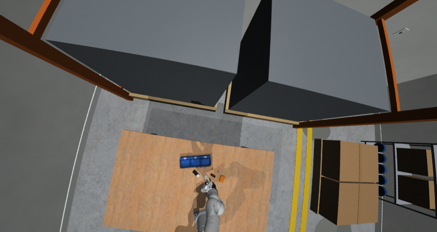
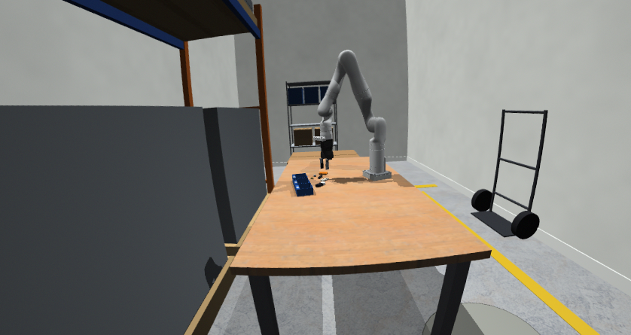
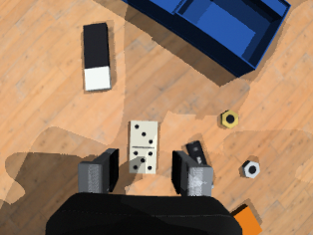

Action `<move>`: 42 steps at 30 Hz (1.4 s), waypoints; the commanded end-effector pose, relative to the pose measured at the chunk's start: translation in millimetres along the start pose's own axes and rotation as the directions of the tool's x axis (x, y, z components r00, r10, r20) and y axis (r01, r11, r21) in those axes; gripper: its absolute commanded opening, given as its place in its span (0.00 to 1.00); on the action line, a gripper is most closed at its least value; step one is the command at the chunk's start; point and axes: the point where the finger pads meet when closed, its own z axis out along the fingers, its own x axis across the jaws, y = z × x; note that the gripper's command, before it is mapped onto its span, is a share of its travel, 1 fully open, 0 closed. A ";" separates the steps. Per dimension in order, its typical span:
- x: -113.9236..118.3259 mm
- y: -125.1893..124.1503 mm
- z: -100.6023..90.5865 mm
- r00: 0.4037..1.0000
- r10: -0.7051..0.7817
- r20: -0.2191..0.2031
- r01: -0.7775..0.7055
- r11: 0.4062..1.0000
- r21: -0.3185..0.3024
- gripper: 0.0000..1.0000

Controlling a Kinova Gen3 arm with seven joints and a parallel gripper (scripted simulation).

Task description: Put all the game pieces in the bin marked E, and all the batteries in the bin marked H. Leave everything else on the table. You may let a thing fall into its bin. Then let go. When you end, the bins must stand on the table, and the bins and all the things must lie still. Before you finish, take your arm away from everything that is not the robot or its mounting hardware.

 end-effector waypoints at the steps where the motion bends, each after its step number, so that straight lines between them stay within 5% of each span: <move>1: 1.8 0.4 0.2 1.000 0.007 0.000 -0.007 1.000 0.000 0.79; 42: -1.9 -5.7 0.2 1.000 0.007 0.000 -0.007 1.000 0.000 0.79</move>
